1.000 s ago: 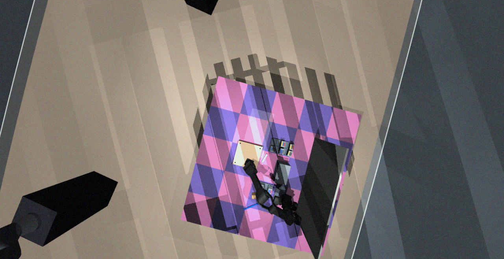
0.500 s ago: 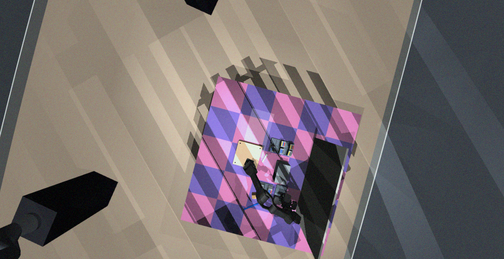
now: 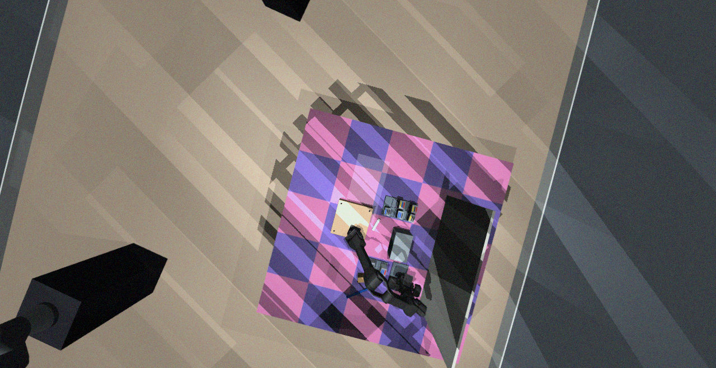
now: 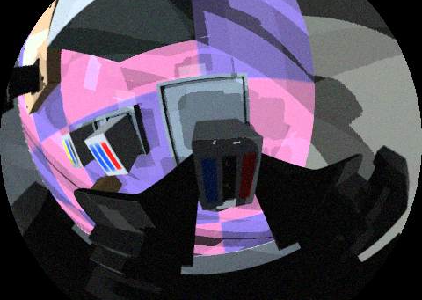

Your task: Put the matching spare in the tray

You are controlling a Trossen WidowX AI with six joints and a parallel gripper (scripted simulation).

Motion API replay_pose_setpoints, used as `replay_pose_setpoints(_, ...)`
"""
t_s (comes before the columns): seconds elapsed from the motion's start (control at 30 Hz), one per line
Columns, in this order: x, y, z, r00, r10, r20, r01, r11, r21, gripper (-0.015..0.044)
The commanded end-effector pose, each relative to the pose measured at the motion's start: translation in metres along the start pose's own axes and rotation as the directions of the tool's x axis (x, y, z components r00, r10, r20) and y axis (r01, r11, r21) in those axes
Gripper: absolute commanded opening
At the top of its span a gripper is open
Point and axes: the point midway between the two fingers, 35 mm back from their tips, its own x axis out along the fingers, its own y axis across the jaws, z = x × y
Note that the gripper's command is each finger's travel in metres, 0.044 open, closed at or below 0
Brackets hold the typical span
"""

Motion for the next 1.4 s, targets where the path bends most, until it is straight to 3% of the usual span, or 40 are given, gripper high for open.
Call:
replay_pose_setpoints(0.0, 0.004, 0.000, 0.000, 1.000, 0.000, 0.000, 0.000, 1.000, -0.004, 0.0000)
replay_pose_setpoints(1.37, 0.033, 0.006, 0.002, 1.000, 0.001, 0.000, -0.001, 1.000, -0.005, 0.0000)
